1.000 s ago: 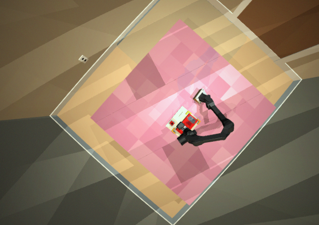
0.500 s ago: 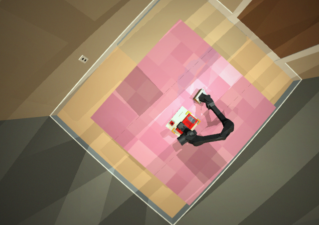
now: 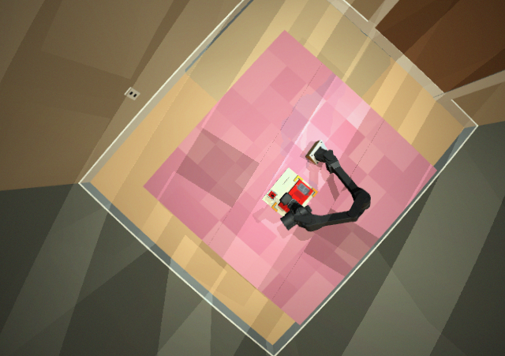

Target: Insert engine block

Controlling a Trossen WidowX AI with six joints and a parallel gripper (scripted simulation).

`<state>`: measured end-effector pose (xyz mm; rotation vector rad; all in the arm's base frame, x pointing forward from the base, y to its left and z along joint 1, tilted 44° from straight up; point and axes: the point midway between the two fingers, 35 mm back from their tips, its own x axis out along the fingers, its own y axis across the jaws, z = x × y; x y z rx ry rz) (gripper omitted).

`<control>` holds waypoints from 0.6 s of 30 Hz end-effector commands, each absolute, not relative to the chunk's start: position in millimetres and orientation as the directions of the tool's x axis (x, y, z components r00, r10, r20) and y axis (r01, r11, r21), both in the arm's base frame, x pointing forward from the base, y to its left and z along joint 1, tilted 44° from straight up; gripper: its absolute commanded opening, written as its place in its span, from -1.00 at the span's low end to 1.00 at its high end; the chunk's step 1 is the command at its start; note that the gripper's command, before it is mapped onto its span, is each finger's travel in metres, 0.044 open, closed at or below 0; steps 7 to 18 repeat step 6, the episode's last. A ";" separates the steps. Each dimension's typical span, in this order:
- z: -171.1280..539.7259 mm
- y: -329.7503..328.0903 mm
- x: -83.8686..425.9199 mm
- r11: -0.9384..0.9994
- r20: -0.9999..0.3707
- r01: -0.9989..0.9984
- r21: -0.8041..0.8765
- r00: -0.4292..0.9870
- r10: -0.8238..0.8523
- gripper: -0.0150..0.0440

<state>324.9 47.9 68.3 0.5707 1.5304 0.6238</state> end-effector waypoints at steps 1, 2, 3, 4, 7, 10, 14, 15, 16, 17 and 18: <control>68.2 47.5 324.4 0.727 -0.727 -0.020 0.686 -0.054 0.685 -0.49; 68.2 47.5 324.4 0.727 -0.727 -0.020 0.686 -0.054 0.685 -0.49; 68.2 47.5 324.4 0.727 -0.727 -0.020 0.686 -0.054 0.685 -0.49; 68.2 47.5 324.4 0.727 -0.727 -0.020 0.686 -0.054 0.685 -0.49; 68.2 47.5 324.4 0.727 -0.727 -0.020 0.686 -0.054 0.685 -0.31; 68.2 47.5 324.4 0.727 -0.727 -0.020 0.686 -0.054 0.685 -0.31; 68.2 47.5 324.4 0.727 -0.727 -0.020 0.686 -0.054 0.685 -0.31; 68.2 47.5 324.4 0.727 -0.727 -0.020 0.686 -0.054 0.685 -0.31; 68.2 47.5 324.4 0.727 -0.727 -0.020 0.686 -0.054 0.685 -0.31; 68.2 47.5 324.4 0.727 -0.727 -0.020 0.686 -0.054 0.685 -0.31; 68.2 47.5 324.4 0.727 -0.727 -0.020 0.686 -0.054 0.685 -0.31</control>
